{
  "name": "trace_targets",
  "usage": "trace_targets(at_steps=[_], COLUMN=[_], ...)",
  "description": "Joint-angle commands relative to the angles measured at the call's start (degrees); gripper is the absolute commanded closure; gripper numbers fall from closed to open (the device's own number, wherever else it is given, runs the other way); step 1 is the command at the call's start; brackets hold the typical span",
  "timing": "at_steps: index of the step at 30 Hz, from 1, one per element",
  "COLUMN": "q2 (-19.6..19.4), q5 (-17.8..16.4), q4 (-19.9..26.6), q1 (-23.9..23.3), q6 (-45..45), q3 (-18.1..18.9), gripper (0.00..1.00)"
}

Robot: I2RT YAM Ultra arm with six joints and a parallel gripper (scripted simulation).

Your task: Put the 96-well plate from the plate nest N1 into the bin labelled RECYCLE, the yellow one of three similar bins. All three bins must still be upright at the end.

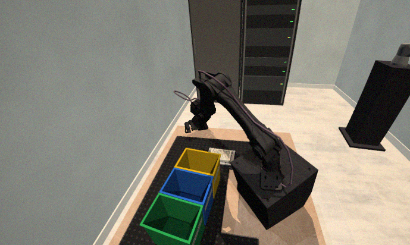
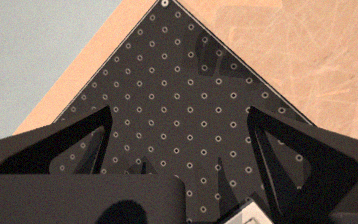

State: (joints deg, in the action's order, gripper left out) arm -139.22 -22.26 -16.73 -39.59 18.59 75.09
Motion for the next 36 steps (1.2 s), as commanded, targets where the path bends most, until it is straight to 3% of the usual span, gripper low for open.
trace_targets(at_steps=[1, 17, 28, 36], q2=[1.07, 1.07, 7.46, 7.19], q5=[0.03, 0.03, 1.85, 1.54], q4=[-0.25, -0.25, 10.22, 13.11], q1=[-0.59, -0.59, -3.02, -3.22], q6=[-0.17, -0.17, -14.02, -14.91], q3=[0.67, 0.67, -1.6, 0.38], gripper=[0.0, 0.0, 0.0, 0.0])
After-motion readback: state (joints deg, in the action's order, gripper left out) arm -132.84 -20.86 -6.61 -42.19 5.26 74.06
